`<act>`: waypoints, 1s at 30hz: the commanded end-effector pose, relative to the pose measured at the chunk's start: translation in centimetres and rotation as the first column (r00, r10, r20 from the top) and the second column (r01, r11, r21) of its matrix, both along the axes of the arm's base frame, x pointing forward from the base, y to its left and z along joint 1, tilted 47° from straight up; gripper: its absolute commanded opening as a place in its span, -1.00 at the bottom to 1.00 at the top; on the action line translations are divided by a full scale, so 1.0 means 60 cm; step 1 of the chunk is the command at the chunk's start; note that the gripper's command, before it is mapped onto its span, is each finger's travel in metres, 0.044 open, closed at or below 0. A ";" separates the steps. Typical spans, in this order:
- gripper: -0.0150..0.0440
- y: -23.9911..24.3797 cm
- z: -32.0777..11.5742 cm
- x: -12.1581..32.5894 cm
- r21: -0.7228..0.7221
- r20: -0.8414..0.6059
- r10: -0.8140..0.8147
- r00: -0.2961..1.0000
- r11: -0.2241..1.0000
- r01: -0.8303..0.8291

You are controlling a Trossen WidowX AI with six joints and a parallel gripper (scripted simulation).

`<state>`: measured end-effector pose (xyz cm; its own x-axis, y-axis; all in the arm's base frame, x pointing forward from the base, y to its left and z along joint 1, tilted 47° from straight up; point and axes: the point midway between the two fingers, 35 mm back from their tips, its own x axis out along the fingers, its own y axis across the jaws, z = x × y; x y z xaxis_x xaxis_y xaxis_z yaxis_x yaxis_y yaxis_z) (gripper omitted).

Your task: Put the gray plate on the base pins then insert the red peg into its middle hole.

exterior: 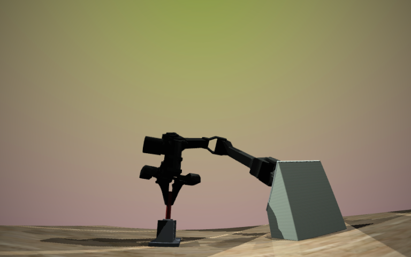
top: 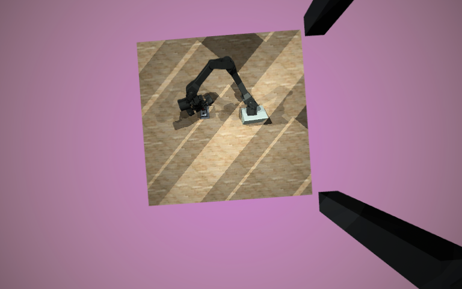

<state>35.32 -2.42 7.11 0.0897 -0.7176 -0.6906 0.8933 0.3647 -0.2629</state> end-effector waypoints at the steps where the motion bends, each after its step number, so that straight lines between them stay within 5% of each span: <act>1: -0.49 -0.002 -0.004 -0.001 -0.007 -0.008 0.006 1.000 1.000 -0.006; 30: -0.49 -0.001 -0.006 -0.002 0.000 -0.001 0.001 1.000 1.000 -0.001</act>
<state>35.20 -2.50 6.72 0.0895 -0.7180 -0.6903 0.8927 0.3651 -0.2640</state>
